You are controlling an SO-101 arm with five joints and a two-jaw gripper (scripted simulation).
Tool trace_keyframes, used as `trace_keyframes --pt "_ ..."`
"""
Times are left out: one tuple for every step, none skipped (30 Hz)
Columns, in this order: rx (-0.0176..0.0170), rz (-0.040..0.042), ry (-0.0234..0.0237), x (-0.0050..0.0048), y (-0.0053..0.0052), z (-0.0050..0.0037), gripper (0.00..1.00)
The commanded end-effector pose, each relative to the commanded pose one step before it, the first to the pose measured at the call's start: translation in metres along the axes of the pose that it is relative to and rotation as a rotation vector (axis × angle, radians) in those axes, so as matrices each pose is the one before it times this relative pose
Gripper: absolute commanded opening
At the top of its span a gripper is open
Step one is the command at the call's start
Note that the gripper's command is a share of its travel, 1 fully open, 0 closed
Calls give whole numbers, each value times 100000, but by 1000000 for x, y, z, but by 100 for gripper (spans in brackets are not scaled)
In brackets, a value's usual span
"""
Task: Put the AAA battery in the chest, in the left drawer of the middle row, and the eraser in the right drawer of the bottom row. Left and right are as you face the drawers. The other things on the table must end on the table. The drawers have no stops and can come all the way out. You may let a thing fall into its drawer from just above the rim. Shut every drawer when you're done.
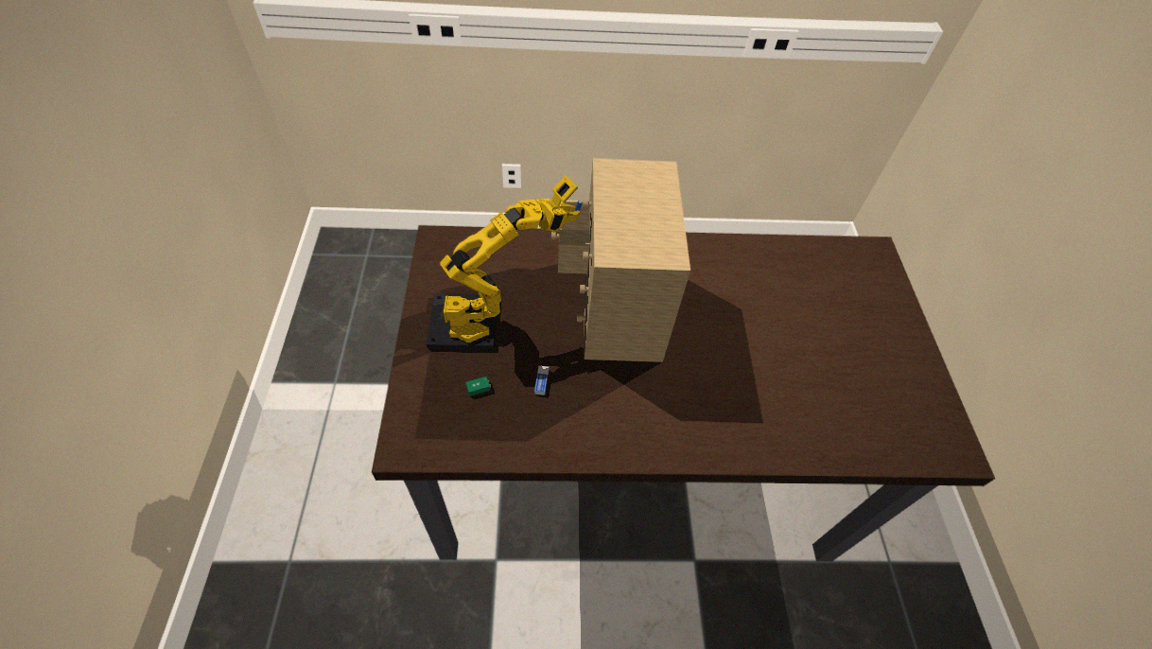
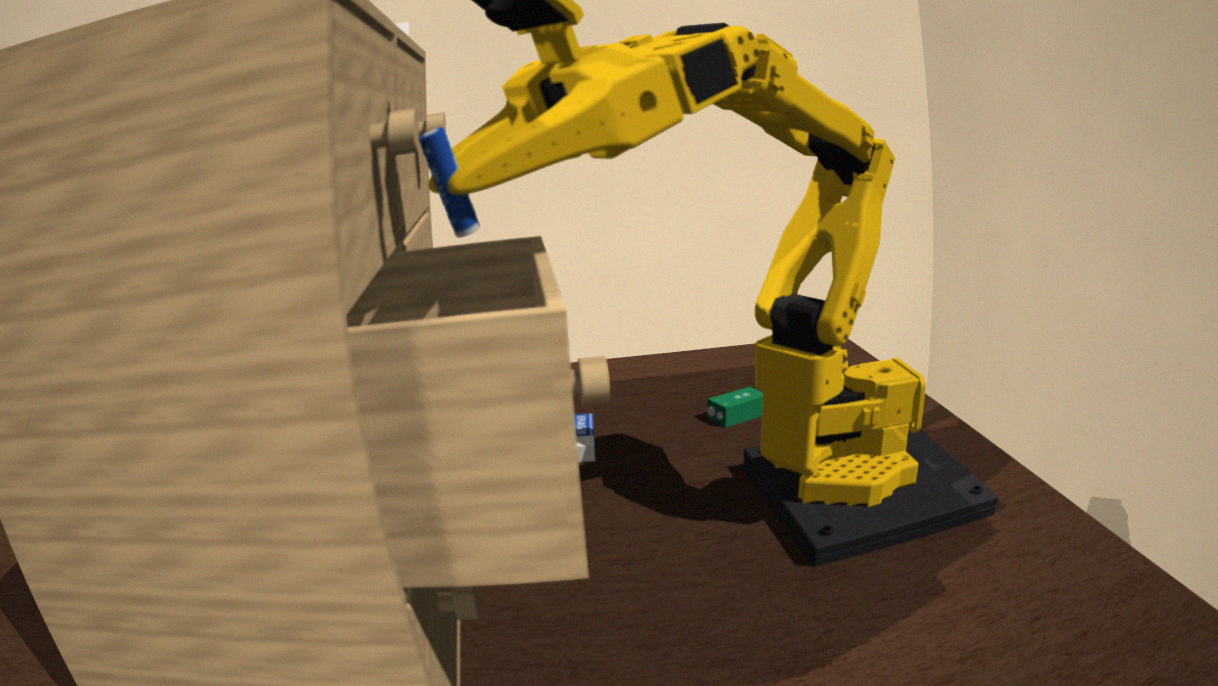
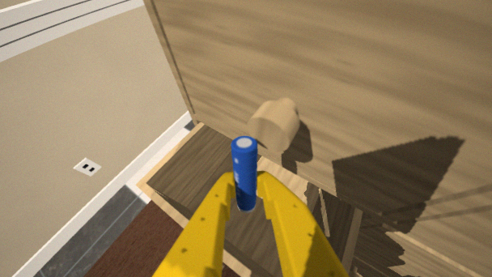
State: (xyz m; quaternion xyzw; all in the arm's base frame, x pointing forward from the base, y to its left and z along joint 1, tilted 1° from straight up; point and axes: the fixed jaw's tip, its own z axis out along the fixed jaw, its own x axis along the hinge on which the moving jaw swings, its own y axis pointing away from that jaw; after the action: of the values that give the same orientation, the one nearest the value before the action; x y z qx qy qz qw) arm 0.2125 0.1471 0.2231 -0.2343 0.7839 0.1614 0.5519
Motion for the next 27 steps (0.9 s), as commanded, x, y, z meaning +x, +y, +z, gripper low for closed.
trace_keyframes --pt "-1017 680 -606 -2003 2622 970 0" --pt "0 0 -1 -1 1 -1 0" --pt "0 0 1 1 -1 1 0" --pt "0 0 -1 -1 1 -1 0" --pt "0 0 1 1 -1 1 0" --pt "0 0 -1 -1 1 -1 0" --pt "0 0 1 1 -1 1 0" --pt "0 0 0 0 0 0 0" --pt "0 0 0 0 0 0 0" --pt "63 27 0 2683 -186 1053 0" --pt "64 27 1 2727 -188 1020 0" --pt "63 27 0 2765 -187 985 0" --pt "64 27 1 2807 -188 951 0" --pt "63 27 0 2843 -188 914 0" --pt "64 27 1 2884 -189 879 0" --pt "0 0 -1 -1 1 0 0" --pt "0 0 1 1 -1 0 0" --pt "0 0 -1 -1 1 0 0" --pt "0 0 1 1 -1 0 0" --pt "0 0 -1 -1 1 0 0" --pt "0 0 1 1 -1 0 0" --pt "0 0 -1 -1 1 0 0" --pt "0 0 1 1 -1 0 0" --pt "0 0 -1 -1 1 0 0" --pt "0 0 0 0 0 0 0" --pt "0 0 0 0 0 0 0" --pt "64 27 1 2921 -189 842 0"
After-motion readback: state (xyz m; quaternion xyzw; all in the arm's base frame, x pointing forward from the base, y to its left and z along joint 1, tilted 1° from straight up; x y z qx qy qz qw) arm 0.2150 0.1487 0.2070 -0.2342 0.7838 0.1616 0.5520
